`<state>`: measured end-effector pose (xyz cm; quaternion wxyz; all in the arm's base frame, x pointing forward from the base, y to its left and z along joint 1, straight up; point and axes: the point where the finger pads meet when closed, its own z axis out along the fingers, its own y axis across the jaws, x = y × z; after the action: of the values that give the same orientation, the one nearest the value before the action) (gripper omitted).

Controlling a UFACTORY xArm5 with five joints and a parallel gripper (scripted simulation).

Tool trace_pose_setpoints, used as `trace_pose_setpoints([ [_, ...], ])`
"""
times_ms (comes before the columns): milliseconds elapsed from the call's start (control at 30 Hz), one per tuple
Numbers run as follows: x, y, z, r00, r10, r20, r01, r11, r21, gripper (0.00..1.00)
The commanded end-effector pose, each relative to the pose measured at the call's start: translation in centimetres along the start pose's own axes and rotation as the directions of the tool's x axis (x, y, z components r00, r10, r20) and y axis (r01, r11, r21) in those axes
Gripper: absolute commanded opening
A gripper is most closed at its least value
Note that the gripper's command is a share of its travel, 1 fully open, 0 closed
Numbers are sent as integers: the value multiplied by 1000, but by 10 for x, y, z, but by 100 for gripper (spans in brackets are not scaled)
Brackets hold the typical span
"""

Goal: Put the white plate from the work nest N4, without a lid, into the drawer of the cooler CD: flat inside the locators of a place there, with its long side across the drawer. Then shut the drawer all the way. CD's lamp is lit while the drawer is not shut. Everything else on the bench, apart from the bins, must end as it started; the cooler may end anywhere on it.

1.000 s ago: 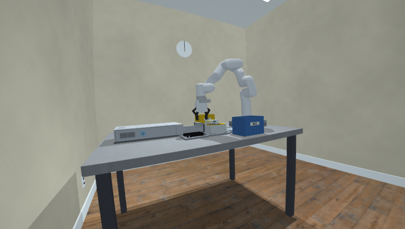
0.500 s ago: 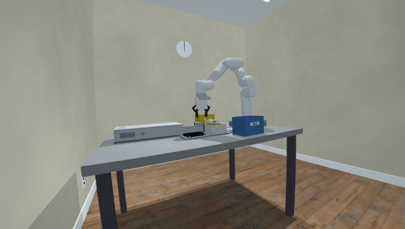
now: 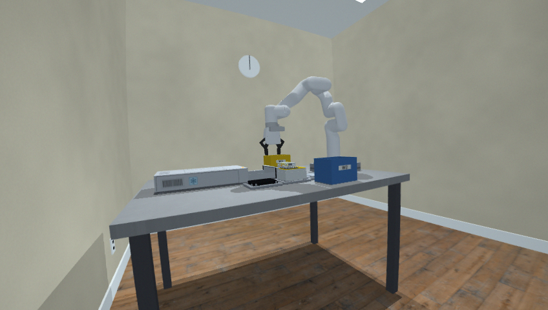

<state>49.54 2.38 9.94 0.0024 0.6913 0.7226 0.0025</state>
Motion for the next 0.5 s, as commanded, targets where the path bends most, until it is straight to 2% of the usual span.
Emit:
trace_pose_setpoints([
  [0, 0, 1, -6, 1000, 0, 5, 0, 1000, -3, 88],
  [467, 0, 1, -28, 1000, 0, 5, 0, 1000, -3, 88],
])
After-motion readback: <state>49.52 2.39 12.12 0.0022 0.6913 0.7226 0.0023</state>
